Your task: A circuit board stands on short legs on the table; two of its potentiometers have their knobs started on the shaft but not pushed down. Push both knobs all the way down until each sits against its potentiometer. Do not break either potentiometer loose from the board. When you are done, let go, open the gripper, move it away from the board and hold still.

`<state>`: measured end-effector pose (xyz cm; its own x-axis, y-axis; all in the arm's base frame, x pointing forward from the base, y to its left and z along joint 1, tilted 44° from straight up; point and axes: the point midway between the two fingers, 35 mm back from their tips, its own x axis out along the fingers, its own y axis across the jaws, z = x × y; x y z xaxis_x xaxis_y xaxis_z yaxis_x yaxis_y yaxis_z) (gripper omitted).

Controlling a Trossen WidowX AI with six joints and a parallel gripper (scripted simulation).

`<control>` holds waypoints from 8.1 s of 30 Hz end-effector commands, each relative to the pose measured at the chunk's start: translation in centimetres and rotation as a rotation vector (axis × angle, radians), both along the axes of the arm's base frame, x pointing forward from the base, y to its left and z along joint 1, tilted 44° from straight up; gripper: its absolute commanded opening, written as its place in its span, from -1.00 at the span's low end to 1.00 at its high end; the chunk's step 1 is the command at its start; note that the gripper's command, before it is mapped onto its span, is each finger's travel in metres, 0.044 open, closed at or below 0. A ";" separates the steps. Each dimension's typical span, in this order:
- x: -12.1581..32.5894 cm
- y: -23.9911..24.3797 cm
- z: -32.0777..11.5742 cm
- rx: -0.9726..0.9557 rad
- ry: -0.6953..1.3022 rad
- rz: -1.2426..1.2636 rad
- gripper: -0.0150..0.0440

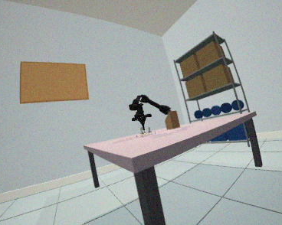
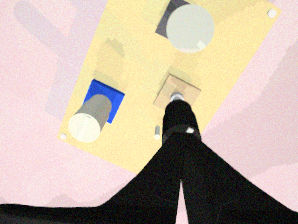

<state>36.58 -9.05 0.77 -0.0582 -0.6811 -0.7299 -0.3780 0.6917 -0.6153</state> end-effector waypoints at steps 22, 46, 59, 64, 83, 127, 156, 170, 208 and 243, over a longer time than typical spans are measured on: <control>-0.1 -0.8 -0.8 -0.004 0.004 0.002 -0.49; -0.1 -1.3 -1.3 -0.004 0.004 0.002 -0.49; -0.2 -1.6 -1.6 -0.005 0.004 0.002 -0.49; -0.2 -1.8 -1.9 -0.005 0.004 0.002 -0.49; -0.2 -2.1 -2.1 -0.005 0.004 0.002 -0.49; -0.2 -2.2 -2.3 -0.005 0.004 0.002 -0.49; -0.2 -2.4 -2.4 -0.005 0.004 0.002 -0.49; -0.2 -2.4 -2.4 -0.005 0.004 0.002 -0.49; -0.3 -0.5 -0.6 -0.005 0.016 0.004 0.13; -13.6 4.7 -0.8 0.000 0.012 0.002 1.00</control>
<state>23.01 -4.43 -0.01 -0.0660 -0.6838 -0.7267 -0.3926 0.6873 -0.6111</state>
